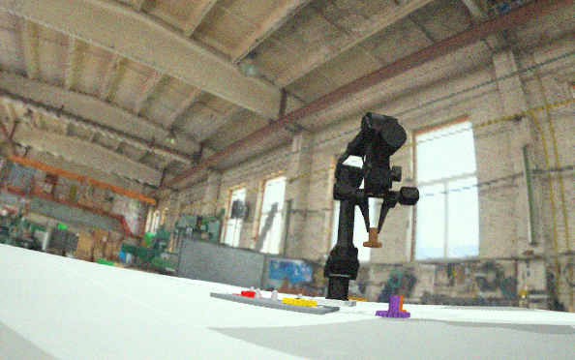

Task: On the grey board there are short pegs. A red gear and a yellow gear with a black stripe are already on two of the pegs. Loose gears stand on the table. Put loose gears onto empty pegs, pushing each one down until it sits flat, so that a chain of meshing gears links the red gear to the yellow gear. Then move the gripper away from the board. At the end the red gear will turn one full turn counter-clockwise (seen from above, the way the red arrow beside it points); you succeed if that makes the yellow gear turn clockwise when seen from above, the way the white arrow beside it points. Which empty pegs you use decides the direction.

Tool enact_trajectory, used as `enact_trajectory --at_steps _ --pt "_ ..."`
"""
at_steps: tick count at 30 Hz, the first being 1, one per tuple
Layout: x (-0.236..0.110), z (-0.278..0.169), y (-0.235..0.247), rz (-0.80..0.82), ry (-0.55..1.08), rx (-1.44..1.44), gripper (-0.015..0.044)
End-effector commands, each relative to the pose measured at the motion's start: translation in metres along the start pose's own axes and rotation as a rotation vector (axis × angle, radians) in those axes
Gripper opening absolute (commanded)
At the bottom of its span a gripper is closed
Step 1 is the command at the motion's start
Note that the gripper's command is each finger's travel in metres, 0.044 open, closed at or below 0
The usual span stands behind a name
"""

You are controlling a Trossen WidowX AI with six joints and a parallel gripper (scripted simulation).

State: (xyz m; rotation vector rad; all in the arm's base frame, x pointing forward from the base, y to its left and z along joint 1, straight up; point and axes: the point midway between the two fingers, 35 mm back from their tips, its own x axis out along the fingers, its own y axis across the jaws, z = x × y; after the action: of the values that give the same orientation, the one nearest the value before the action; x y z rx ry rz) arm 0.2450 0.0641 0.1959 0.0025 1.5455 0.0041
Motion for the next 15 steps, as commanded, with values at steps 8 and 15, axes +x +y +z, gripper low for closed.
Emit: enact_trajectory --at_steps 8,15 --pt "0.006 0.016 -0.016 0.002 -0.004 -0.003 0.0" --pt "0.011 0.025 -0.029 0.001 -0.005 -0.003 0.0"
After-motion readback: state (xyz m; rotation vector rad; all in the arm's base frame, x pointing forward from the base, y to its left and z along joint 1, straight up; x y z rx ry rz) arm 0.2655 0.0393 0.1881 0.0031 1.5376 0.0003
